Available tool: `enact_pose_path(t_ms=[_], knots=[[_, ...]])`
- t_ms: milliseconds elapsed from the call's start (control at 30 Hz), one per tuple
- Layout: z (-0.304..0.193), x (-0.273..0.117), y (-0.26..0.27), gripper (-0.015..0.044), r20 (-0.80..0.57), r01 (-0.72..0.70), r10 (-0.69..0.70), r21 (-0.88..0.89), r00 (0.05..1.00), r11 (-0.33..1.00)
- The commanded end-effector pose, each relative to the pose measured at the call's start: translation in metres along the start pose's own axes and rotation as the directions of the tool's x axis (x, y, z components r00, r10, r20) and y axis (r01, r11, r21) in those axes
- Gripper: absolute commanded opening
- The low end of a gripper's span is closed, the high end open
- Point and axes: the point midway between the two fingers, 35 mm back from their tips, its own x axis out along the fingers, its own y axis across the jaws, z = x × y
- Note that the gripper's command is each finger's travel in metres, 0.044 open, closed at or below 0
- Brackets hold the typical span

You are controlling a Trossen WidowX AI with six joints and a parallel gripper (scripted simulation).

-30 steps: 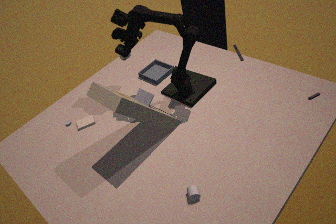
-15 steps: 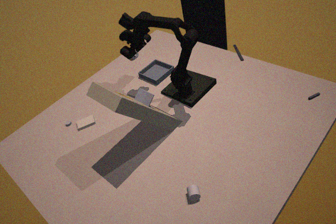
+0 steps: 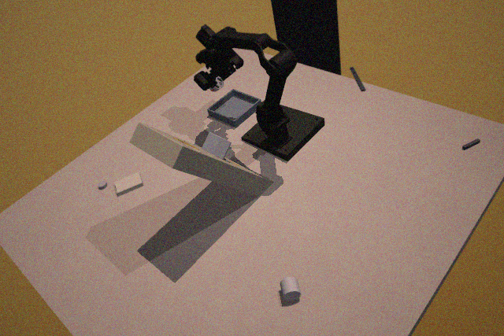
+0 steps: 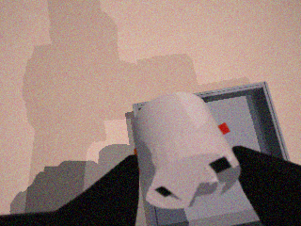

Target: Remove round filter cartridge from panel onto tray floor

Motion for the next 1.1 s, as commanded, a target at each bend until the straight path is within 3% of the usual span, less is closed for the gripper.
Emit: enact_pose_path(t_ms=[0,233,1067], knots=[[-0.008,0.009,-0.017,0.0000,0.010,0.027,-0.027,0.046,1.000,0.999],[-0.024,0.024,-0.043,0.0000,0.008,0.076,-0.077,0.128,0.997,0.989],[-0.062,0.090,-0.044,0.0000,0.007,0.077,-0.078,0.131,0.997,0.988]])
